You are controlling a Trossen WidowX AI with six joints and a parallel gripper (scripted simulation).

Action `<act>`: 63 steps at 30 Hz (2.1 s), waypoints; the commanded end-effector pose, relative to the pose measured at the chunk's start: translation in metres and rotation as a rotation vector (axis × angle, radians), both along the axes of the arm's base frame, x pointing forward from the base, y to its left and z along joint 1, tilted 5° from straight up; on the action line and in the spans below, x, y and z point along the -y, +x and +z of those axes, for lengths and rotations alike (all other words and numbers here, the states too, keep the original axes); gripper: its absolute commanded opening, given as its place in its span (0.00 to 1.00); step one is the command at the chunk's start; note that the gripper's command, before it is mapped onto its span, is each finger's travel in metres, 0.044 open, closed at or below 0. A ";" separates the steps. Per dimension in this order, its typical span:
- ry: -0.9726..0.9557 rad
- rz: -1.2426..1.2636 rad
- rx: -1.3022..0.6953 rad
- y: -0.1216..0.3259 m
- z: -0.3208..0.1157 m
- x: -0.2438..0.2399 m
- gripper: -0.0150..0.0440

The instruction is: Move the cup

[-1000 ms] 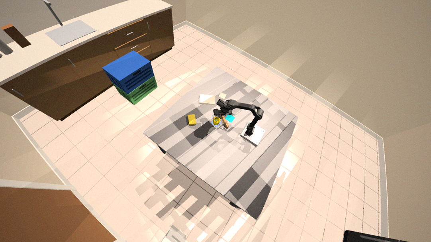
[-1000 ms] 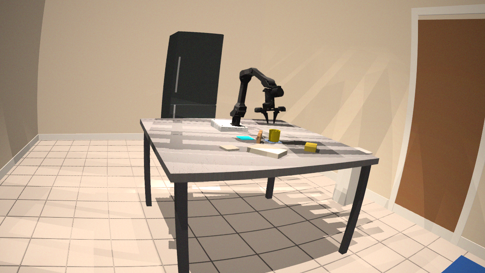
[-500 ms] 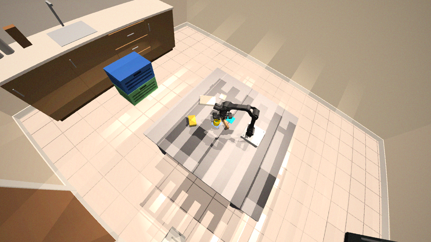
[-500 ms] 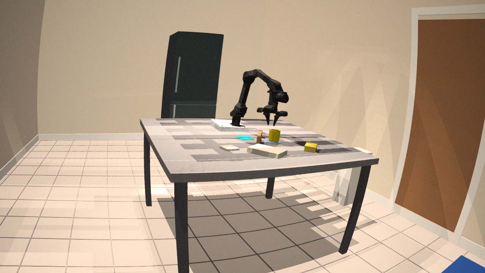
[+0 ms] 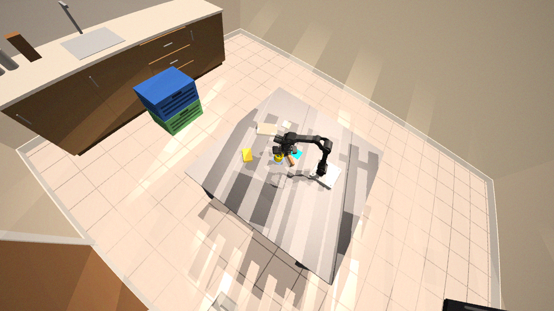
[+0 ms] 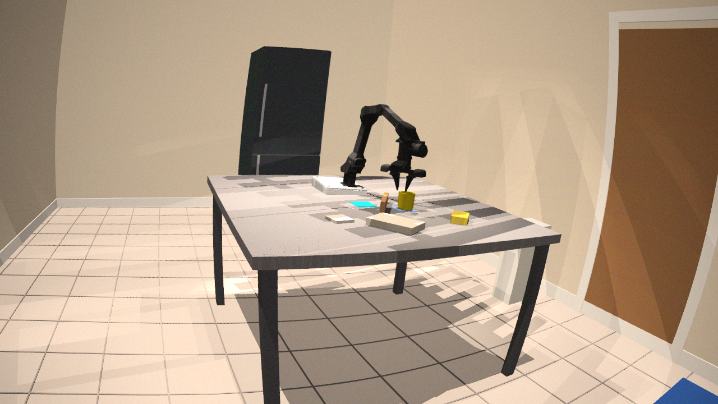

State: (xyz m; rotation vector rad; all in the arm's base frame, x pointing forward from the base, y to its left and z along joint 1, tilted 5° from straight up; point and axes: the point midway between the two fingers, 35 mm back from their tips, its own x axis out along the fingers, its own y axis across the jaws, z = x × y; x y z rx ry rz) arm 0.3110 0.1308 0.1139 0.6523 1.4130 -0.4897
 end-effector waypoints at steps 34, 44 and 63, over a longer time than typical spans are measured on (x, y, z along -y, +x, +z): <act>-0.002 0.000 -0.006 0.001 -0.036 -0.002 0.47; -0.002 0.000 -0.006 0.001 -0.036 -0.002 0.36; -0.001 -0.001 -0.008 0.000 -0.008 0.000 0.25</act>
